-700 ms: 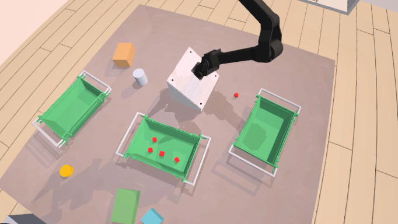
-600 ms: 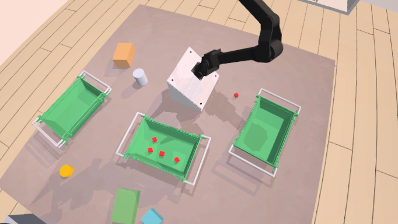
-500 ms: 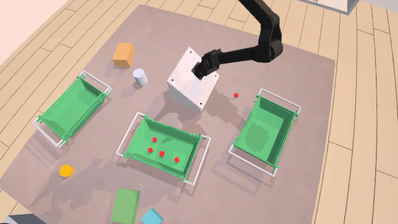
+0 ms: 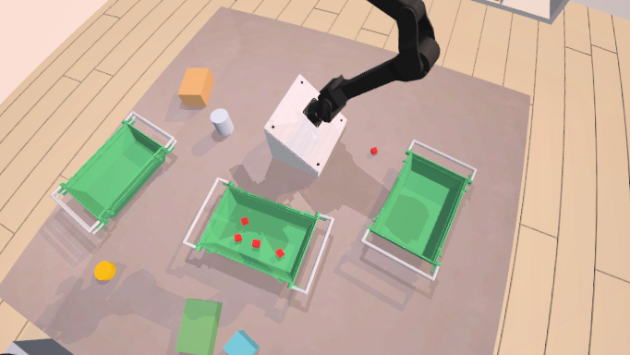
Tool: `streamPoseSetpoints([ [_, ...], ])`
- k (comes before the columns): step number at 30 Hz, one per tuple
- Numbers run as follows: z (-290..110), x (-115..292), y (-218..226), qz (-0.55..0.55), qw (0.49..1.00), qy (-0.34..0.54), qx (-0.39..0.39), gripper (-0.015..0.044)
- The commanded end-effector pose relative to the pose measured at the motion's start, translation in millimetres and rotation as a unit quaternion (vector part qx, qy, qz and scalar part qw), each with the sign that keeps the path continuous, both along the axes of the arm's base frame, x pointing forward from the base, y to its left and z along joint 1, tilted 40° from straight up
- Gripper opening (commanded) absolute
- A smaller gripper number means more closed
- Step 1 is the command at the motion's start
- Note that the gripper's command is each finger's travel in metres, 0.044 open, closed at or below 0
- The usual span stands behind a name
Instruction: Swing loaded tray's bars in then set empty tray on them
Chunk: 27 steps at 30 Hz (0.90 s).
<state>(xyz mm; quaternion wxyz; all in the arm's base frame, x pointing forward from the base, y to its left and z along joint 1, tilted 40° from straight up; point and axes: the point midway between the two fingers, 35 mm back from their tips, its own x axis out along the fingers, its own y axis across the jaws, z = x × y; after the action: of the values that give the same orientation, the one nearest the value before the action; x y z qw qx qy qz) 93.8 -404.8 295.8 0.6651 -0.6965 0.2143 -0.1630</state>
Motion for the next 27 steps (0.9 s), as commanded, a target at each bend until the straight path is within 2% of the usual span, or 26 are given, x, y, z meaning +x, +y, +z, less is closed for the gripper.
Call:
streamPoseSetpoints([
  [1, -27, 38, -12, 0.023, 0.993, -0.023, 0.112, 0.0086],
  [6, -75, 103, -17, 0.052, 0.957, -0.026, 0.285, 0.0086],
  [13, -147, 196, 23, 0.088, 0.873, 0.033, 0.478, 0.0086],
  [18, -183, 234, 54, 0.09, 0.819, 0.079, 0.561, 0.0086],
  [23, -238, 279, 110, 0.072, 0.727, 0.166, 0.662, 0.0086],
  [27, -269, 298, 150, 0.048, 0.666, 0.227, 0.709, 0.0086],
])
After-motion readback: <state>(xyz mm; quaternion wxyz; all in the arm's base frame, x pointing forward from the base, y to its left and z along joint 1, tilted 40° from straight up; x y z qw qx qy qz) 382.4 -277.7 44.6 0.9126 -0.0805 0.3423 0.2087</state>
